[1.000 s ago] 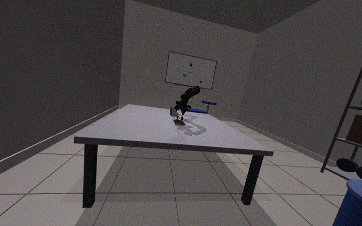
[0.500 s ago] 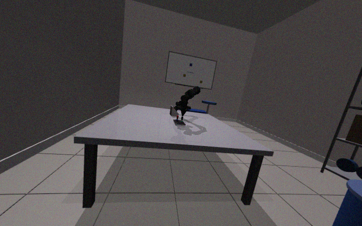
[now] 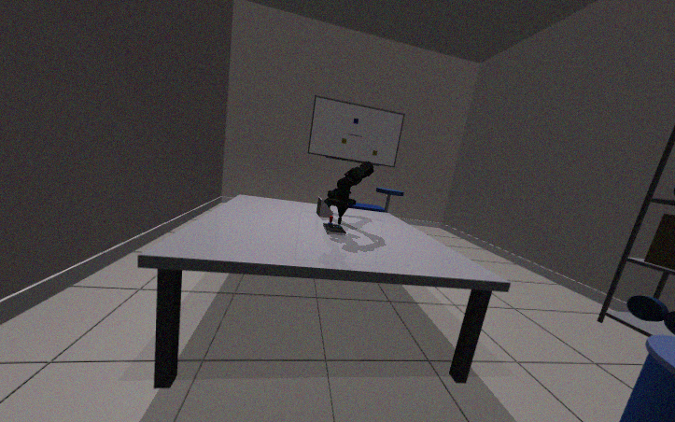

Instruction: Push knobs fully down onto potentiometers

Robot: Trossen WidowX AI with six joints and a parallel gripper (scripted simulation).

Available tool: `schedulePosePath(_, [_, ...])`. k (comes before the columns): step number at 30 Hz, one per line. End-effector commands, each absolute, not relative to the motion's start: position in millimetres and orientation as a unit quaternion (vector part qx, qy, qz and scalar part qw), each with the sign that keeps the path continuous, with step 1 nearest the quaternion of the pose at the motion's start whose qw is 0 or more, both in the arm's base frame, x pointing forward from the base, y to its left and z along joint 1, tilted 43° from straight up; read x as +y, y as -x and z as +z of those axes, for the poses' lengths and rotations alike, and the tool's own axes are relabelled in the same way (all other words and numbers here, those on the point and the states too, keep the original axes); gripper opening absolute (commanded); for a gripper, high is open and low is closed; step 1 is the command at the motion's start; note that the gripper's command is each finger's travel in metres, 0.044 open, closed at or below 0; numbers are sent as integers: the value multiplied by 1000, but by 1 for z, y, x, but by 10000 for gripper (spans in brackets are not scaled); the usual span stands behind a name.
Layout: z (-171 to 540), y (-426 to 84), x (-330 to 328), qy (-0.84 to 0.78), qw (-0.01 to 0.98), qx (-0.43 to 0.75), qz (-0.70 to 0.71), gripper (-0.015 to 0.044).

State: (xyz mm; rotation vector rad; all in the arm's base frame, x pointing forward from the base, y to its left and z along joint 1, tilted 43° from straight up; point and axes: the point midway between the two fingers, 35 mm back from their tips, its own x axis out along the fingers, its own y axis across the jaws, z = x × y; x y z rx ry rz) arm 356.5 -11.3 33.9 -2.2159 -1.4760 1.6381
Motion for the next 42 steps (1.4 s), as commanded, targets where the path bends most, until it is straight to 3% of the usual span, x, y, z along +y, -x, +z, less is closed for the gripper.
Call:
schedulePosePath(1, [33,-357,-10,709,11,-472,524,0])
schedulePosePath(42, [29,-357,-7,709,11,-472,524,0])
